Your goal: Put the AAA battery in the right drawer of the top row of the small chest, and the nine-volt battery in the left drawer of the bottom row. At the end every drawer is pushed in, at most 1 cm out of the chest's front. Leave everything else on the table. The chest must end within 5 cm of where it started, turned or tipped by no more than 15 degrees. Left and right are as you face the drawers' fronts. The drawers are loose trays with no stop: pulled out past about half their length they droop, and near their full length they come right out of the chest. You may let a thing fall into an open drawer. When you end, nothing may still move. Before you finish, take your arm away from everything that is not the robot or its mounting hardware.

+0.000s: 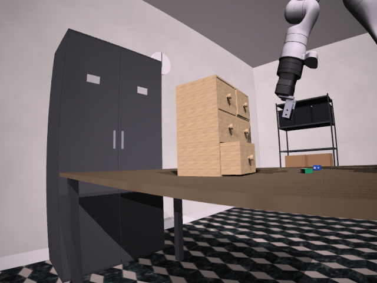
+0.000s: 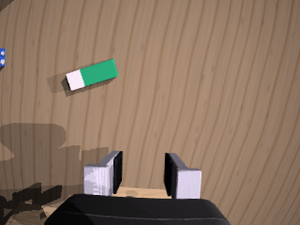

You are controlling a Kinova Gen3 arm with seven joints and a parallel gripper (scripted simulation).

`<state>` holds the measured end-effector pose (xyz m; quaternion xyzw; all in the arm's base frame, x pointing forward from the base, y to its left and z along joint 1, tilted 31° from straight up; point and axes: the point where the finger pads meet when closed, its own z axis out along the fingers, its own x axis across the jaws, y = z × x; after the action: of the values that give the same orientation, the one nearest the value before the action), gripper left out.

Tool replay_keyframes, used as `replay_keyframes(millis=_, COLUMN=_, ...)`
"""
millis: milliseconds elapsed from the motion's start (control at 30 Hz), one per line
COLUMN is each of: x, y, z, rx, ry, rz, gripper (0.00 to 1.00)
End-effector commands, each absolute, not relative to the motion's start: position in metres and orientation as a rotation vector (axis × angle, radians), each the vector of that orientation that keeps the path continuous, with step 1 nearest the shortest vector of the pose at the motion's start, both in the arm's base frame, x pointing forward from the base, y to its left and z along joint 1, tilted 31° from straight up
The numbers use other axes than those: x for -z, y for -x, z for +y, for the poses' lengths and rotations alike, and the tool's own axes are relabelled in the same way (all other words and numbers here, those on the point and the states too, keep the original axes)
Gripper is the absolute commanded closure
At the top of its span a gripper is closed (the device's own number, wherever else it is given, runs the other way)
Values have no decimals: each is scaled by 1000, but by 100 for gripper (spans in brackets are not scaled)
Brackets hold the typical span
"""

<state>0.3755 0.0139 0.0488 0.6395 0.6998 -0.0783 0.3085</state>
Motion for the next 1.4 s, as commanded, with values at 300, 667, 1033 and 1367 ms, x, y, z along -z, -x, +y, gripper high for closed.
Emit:
replay_keyframes(millis=300, x=-59, y=-374, z=18, rx=259, ry=-1755, rz=1851, gripper=33)
replay_keyframes(millis=667, x=-68, y=-367, z=24, rx=339, ry=-1809, rz=1864, gripper=33)
replay_keyframes(millis=1033, x=-74, y=-362, z=28, rx=399, ry=-1849, rz=1872, gripper=33)
replay_keyframes(millis=1367, x=-79, y=-357, z=31, rx=449, ry=-1881, rz=1878, gripper=33)
